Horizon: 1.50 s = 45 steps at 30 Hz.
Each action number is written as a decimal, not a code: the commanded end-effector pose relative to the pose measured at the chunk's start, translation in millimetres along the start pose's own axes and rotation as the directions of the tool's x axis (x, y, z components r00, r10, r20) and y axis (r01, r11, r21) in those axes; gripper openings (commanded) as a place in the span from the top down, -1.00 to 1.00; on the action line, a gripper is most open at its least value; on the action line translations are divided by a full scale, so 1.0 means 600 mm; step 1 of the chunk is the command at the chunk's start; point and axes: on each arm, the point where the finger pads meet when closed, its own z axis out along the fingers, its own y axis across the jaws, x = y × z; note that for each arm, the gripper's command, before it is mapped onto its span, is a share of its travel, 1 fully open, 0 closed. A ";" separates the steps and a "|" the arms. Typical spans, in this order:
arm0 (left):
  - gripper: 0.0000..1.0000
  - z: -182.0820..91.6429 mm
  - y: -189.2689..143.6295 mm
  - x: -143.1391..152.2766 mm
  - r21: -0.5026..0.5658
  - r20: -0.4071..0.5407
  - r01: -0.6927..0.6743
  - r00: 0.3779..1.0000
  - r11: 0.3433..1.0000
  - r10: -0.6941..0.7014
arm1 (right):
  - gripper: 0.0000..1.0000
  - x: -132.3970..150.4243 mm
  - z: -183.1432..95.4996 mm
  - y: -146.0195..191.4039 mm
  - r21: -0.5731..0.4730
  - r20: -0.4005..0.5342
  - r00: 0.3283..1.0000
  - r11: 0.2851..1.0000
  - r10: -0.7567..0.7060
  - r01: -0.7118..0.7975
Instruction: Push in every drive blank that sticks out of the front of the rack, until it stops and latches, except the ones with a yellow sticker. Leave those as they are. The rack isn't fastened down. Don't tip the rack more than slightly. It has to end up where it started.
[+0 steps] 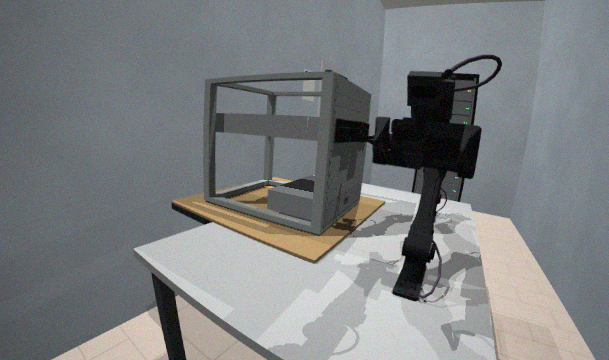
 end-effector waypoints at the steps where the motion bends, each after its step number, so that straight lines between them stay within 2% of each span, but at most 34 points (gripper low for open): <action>1: -1.00 -0.013 0.004 -0.027 -0.010 0.052 0.007 0.999 1.000 -0.007 | 1.00 -0.018 -0.042 0.006 -0.004 0.029 1.000 1.000 0.009 -0.009; 5: -1.00 -0.013 0.004 -0.027 -0.010 0.052 0.007 0.999 1.000 -0.007 | 1.00 -0.018 -0.090 0.005 -0.003 0.029 1.000 1.000 0.009 -0.009; 9: -1.00 -0.013 0.004 -0.027 -0.010 0.052 0.007 0.999 1.000 -0.007 | 1.00 -0.017 -0.110 0.004 -0.001 0.029 1.000 1.000 0.004 -0.004; 12: -1.00 -0.013 0.004 -0.027 -0.010 0.052 0.007 0.999 1.000 -0.007 | 1.00 -0.026 -0.100 0.003 0.000 0.049 0.999 1.000 -0.001 0.001; 26: -1.00 -0.013 0.004 -0.027 -0.010 0.052 0.007 0.999 1.000 -0.007 | 1.00 -0.022 -0.105 0.003 0.001 0.040 0.999 1.000 -0.005 0.005; 31: -1.00 -0.013 0.004 -0.027 -0.010 0.052 0.007 0.999 1.000 -0.007 | 1.00 -0.021 -0.116 0.063 -0.007 0.029 0.999 0.999 0.032 -0.032; 42: -1.00 -0.013 0.004 -0.027 -0.010 0.052 0.007 0.999 1.000 -0.007 | 1.00 -0.010 -0.114 0.095 0.001 0.035 0.999 1.000 0.002 -0.002; 45: -1.00 -0.013 0.004 -0.027 -0.010 0.052 0.007 0.999 1.000 -0.007 | 1.00 -0.011 -0.088 0.095 0.001 0.032 0.999 1.000 0.002 -0.002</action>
